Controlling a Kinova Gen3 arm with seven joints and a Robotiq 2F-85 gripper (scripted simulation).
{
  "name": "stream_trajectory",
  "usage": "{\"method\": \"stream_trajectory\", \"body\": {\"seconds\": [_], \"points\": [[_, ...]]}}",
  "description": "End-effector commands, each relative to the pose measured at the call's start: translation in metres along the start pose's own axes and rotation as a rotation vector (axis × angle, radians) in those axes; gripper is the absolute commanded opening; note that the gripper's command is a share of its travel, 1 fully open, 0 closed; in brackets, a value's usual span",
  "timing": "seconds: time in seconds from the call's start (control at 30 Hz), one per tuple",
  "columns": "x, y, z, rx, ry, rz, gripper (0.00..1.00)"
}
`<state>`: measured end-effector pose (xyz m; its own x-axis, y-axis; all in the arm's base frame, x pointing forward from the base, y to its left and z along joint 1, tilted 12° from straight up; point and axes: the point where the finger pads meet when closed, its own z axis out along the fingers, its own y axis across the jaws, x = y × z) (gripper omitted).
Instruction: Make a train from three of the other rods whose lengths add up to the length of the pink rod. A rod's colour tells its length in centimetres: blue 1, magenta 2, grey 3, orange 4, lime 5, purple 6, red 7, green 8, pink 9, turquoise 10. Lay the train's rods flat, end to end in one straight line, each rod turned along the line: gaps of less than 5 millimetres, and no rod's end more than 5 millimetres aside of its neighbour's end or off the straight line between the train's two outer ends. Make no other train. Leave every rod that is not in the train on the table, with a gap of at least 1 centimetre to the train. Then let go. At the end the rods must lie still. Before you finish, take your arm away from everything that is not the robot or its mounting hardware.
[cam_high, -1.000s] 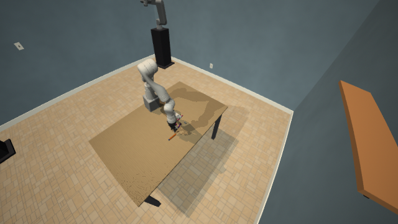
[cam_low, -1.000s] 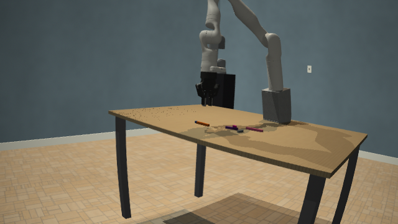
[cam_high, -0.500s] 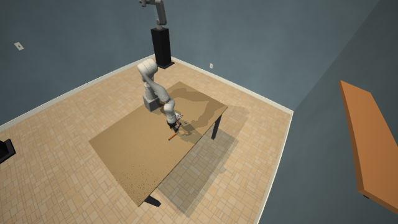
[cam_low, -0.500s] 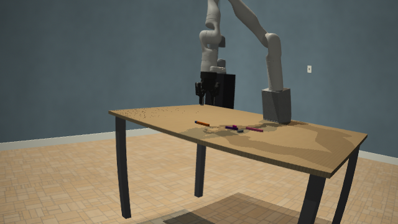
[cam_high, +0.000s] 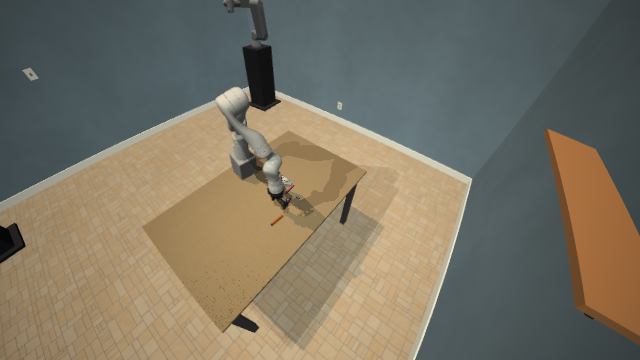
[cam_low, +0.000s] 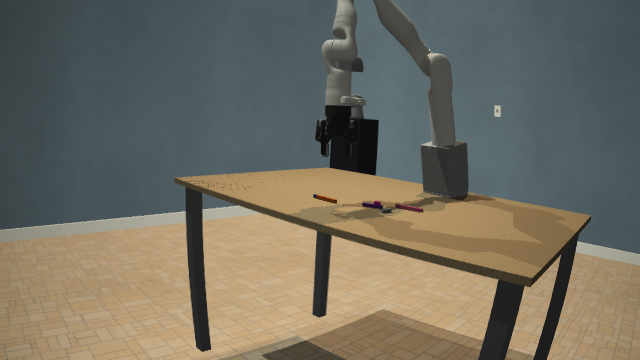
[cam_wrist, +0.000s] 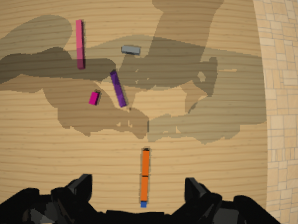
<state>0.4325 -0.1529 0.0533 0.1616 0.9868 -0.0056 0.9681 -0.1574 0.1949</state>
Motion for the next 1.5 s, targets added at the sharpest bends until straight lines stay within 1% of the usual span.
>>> {"method": "stream_trajectory", "body": {"seconds": [0.0,0.17,0.3,0.5,1.47], "points": [[-0.007,0.005,-0.021,-0.019,-0.009,0.01,1.0],[-0.007,0.005,-0.046,-0.019,-0.009,0.01,1.0],[-0.007,0.005,-0.057,-0.019,-0.009,0.01,1.0],[-0.007,0.005,-0.06,-0.019,-0.009,0.01,1.0],[-0.007,0.005,-0.06,-0.019,-0.009,0.01,1.0]]}}
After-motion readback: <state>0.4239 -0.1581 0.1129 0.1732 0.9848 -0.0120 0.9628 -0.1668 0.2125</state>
